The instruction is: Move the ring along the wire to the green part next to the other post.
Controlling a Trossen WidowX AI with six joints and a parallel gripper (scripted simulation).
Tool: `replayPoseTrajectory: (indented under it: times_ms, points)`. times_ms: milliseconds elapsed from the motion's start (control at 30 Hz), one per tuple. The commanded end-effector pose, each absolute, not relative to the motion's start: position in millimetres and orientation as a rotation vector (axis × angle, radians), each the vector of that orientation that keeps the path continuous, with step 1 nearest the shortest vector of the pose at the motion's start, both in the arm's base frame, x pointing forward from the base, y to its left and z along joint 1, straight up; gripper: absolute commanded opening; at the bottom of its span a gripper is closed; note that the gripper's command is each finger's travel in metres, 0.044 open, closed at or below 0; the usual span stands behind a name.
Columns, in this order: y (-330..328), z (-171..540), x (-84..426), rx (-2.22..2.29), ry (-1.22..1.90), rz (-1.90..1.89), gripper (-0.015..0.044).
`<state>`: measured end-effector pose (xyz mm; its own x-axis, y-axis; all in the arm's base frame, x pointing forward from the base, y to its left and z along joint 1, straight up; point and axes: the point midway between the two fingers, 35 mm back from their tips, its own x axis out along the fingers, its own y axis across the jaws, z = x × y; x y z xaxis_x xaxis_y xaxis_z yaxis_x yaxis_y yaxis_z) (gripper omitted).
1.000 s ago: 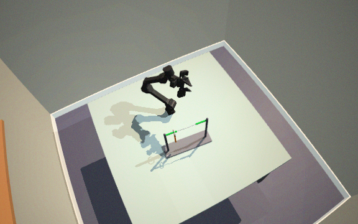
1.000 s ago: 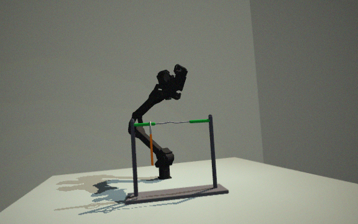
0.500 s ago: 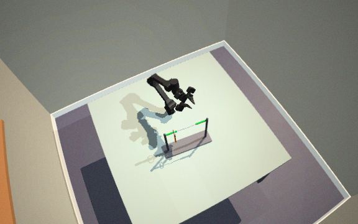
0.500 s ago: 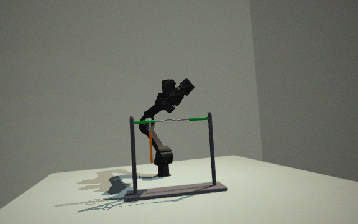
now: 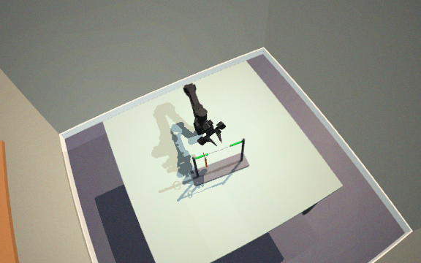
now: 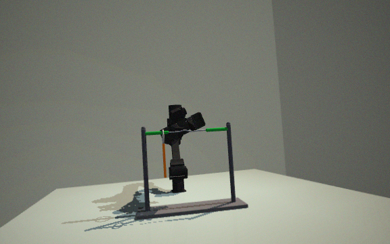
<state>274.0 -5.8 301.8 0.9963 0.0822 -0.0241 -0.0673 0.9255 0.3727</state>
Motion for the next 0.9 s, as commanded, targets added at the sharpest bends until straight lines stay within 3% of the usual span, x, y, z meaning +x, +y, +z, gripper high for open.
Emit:
replayPoseTrajectory:
  times_ms: [0,867]
  points:
    - [-22.3,273.8,271.6,0.317,0.071,0.049,0.0160]
    - [-95.5,113.9,201.4,0.056,0.213,-0.101,0.0160]
